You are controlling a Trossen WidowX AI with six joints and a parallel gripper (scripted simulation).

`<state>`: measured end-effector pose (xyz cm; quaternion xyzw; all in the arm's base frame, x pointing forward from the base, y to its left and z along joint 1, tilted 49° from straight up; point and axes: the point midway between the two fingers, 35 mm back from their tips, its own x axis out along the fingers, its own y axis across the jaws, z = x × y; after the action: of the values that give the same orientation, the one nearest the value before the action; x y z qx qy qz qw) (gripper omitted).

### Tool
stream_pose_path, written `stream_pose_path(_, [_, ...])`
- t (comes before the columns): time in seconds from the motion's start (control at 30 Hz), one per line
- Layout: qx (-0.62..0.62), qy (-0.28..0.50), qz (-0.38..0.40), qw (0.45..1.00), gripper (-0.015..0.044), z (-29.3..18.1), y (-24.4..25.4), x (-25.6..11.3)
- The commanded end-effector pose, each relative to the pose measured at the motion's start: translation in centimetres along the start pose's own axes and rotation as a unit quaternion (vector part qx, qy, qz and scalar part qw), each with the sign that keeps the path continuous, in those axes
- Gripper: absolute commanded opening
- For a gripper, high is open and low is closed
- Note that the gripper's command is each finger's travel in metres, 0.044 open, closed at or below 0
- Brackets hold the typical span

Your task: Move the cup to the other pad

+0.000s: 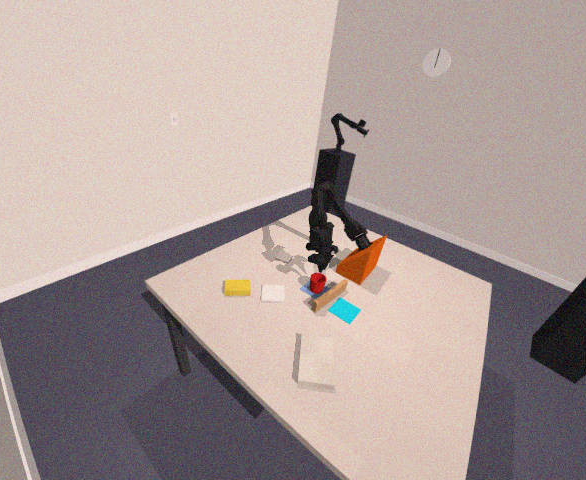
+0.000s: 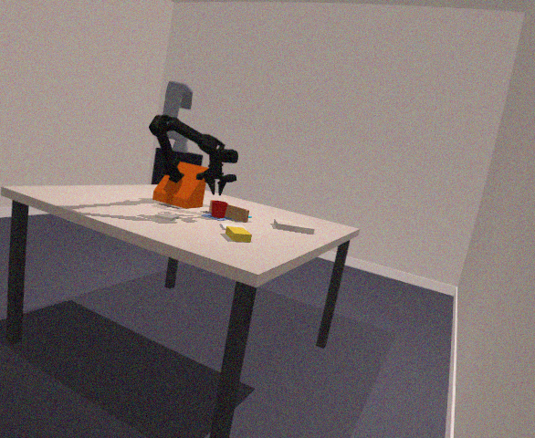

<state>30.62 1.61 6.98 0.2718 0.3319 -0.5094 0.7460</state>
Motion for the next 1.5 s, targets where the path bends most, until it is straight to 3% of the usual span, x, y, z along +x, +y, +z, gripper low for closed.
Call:
stream_pose_path(0.0, [0.035, -0.083, -0.058, 0.994, 0.0148, -0.9, -0.5, 0.2])
stream_pose_path(0.43, [0.035, -0.083, -0.058, 0.994, 0.0148, -0.8, -0.5, 0.5])
stream_pose_path(1.47, [0.035, -0.083, -0.058, 0.994, 0.0148, 0.0, -1.0, 5.3])
